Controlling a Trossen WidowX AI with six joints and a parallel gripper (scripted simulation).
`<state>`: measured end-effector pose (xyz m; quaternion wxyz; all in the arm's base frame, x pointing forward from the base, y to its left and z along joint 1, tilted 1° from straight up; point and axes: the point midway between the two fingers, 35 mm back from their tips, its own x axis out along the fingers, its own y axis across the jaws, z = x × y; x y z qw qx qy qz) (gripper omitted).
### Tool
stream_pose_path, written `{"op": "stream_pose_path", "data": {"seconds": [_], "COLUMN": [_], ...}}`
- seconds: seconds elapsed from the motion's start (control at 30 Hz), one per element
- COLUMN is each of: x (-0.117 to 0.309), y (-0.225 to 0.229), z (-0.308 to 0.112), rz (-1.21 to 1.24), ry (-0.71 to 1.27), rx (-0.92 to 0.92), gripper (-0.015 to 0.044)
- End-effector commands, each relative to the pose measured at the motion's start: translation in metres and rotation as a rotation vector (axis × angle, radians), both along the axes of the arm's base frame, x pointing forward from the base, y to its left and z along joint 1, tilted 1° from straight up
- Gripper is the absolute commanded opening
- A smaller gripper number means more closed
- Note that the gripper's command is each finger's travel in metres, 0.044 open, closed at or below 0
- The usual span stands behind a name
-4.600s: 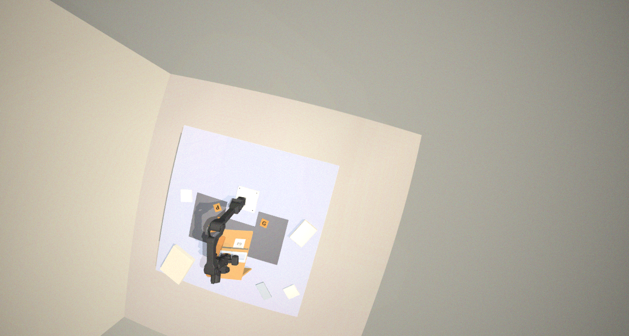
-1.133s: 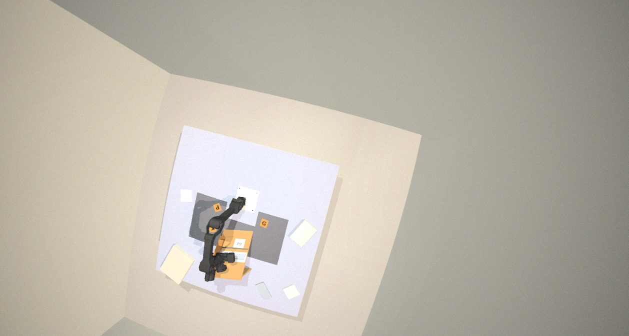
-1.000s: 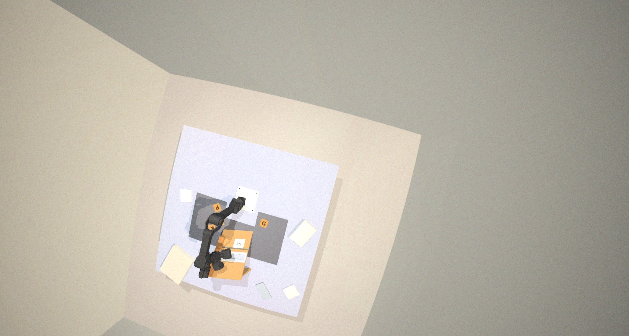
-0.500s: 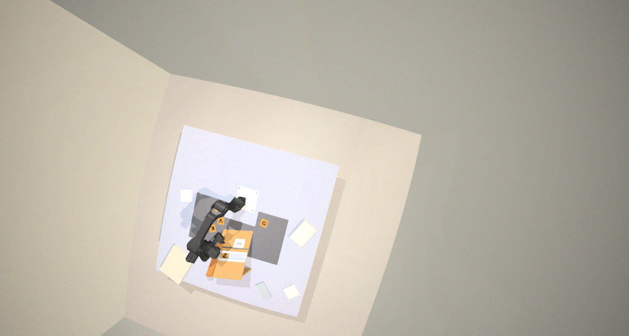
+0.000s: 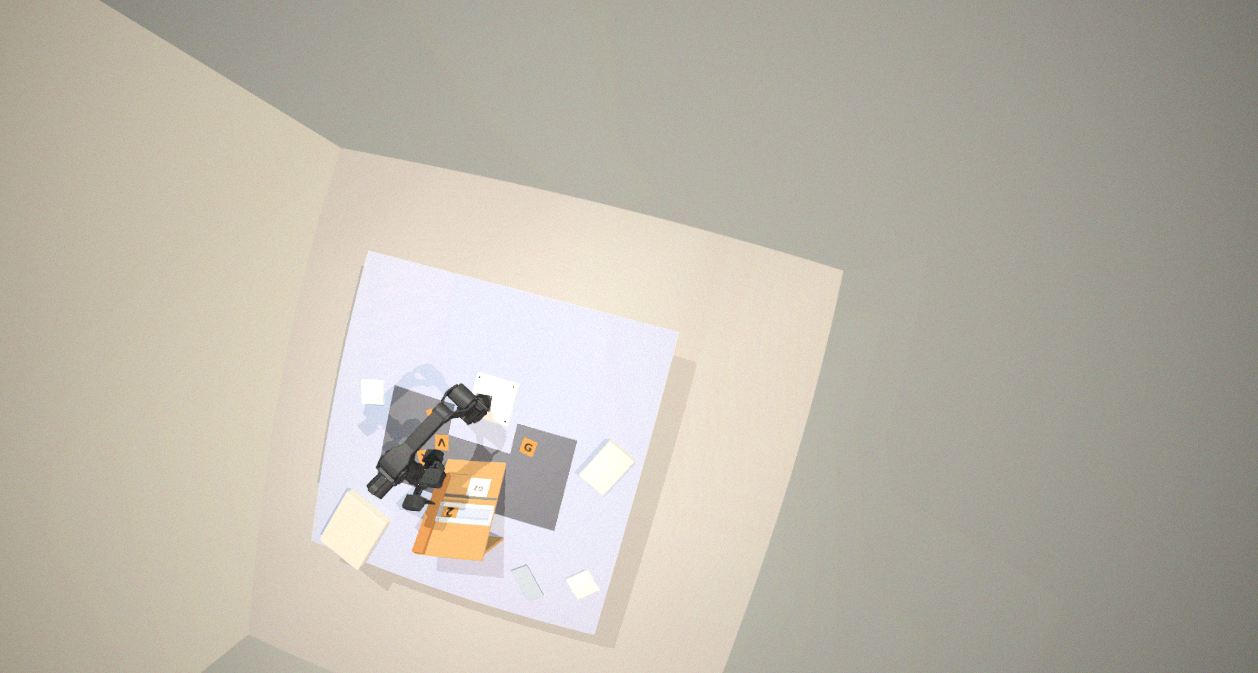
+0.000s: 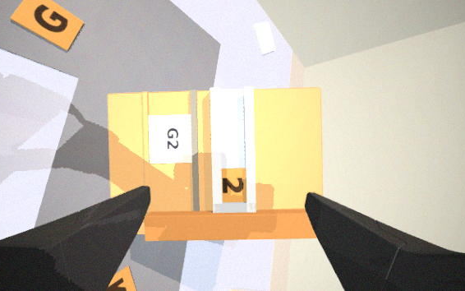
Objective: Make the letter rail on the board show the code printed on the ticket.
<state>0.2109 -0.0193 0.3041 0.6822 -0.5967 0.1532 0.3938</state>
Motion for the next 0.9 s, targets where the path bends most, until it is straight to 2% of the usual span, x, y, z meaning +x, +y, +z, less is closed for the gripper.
{"op": "stream_pose_path", "data": {"seconds": [0.0, 0.27, 0.33, 0.4, 0.63, 0.87], "x": [-0.001, -0.001, 0.001, 0.008, 0.020, 0.009], "y": [0.001, 0.001, 0.004, 0.015, 0.067, 0.125], "z": [-0.001, -0.001, -0.006, -0.019, -0.072, -0.127], "rz": [0.023, 0.023, 0.047, 0.113, 0.369, 0.624], "ry": [-0.020, -0.020, -0.004, 0.041, 0.199, 0.330], "rx": [-0.011, -0.011, -0.015, -0.029, -0.123, -0.277], "gripper": [0.0440, 0.0440, 0.0387, 0.0340, 0.0340, 0.0340]}}
